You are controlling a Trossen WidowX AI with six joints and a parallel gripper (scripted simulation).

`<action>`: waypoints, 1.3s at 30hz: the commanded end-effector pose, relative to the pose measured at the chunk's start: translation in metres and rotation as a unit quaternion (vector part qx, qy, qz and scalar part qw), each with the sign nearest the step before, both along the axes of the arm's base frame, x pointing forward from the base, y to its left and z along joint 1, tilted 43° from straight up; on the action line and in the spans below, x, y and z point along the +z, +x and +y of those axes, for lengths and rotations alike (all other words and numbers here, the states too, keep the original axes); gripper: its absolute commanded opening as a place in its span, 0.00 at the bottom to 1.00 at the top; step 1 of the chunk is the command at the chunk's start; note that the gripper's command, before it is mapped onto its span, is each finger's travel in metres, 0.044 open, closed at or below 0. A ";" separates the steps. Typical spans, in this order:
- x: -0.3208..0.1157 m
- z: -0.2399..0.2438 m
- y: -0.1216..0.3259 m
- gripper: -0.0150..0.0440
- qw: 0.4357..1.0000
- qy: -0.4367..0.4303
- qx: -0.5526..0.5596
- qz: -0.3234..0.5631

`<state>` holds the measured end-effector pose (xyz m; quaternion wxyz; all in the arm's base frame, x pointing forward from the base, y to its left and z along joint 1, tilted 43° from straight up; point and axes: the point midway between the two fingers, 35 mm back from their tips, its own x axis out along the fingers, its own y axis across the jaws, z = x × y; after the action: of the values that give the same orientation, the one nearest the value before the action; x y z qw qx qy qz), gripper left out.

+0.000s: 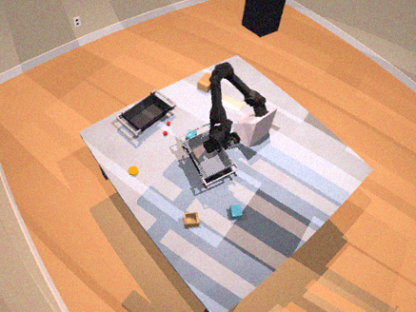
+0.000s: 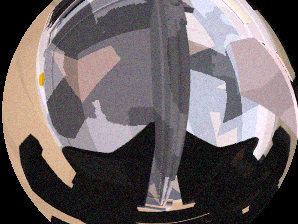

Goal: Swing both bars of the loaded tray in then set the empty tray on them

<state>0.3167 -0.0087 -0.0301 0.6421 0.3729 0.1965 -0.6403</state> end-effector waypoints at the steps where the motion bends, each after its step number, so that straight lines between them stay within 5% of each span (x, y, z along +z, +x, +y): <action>1: -0.004 -0.004 -0.006 0.25 1.000 0.003 -0.006 0.012; 39: -0.010 -0.009 -0.008 0.25 1.000 0.003 -0.006 0.012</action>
<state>0.3150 -0.0128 -0.0355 0.6426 0.3731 0.1959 -0.6399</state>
